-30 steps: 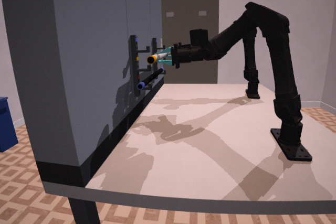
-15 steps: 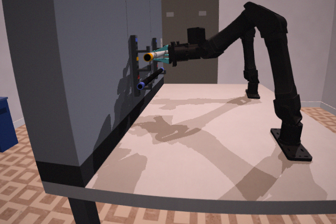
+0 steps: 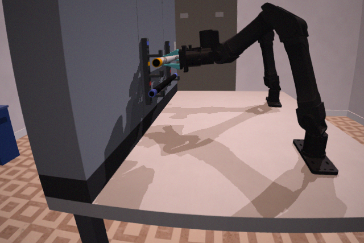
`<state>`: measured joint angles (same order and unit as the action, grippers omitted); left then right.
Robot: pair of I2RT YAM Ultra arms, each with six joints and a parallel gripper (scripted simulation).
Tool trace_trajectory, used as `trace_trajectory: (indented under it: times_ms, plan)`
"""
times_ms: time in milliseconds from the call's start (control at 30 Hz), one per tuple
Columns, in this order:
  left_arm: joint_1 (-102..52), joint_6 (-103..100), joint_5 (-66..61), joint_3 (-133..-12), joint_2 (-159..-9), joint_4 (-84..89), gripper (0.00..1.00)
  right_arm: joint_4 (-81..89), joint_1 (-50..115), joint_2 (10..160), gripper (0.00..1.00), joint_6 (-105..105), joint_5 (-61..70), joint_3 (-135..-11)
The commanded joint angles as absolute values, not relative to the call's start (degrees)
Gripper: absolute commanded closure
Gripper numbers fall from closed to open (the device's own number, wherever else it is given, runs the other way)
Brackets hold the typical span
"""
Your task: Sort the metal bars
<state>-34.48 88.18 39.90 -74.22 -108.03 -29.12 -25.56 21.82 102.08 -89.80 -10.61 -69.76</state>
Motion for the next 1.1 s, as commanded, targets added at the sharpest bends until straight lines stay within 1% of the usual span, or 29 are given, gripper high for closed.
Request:
trace_trajectory:
  times_ms: [0, 700, 1067]
  plan:
    - [-33.7, 91.0, 39.4, -77.4, -107.3, -32.1, 1.0, -28.2, 21.3, 101.3, 1.0, -91.2, -10.5, -73.8]
    - [-32.3, 90.9, 38.2, -81.3, -109.5, -30.5, 1.0, -26.8, 20.9, 104.5, 1.0, -91.0, -10.0, -78.6]
    - [-32.2, 90.6, 38.2, -76.8, -112.5, -37.5, 1.0, -35.5, 20.8, 108.1, 1.0, -90.9, -9.8, -73.0]
